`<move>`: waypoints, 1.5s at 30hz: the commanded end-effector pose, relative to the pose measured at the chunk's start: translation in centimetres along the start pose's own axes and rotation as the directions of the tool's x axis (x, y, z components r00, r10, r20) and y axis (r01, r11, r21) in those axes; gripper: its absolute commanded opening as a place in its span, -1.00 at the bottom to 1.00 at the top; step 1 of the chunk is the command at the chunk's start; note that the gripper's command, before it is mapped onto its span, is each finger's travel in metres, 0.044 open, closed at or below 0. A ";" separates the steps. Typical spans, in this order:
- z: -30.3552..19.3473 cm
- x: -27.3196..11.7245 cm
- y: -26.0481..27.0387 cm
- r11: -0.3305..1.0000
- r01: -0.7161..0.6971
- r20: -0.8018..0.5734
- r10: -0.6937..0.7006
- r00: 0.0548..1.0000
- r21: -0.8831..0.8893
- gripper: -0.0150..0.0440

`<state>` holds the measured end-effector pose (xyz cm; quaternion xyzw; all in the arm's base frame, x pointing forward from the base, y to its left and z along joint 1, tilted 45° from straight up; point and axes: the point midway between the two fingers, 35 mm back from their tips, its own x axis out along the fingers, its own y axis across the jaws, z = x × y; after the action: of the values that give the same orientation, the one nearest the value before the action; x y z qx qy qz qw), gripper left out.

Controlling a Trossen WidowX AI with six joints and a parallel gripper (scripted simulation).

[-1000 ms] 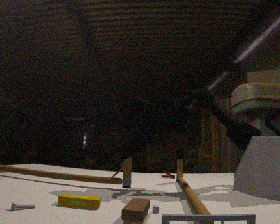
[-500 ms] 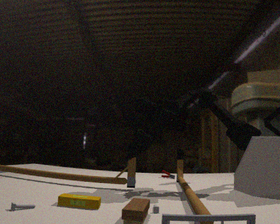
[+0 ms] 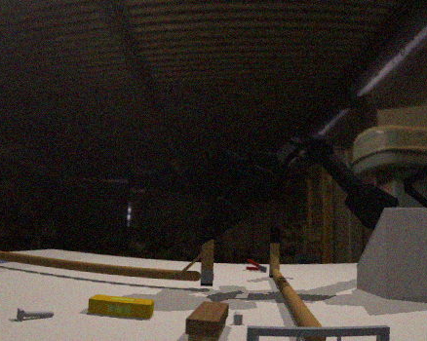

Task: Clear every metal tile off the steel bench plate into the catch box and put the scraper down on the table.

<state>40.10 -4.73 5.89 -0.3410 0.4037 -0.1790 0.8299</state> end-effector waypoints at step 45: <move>-3.7 -2.8 0.1 1.000 0.003 0.015 -0.003 1.000 0.006 -0.49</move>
<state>35.60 -4.89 5.45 -0.3422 0.4034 -0.1779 0.8297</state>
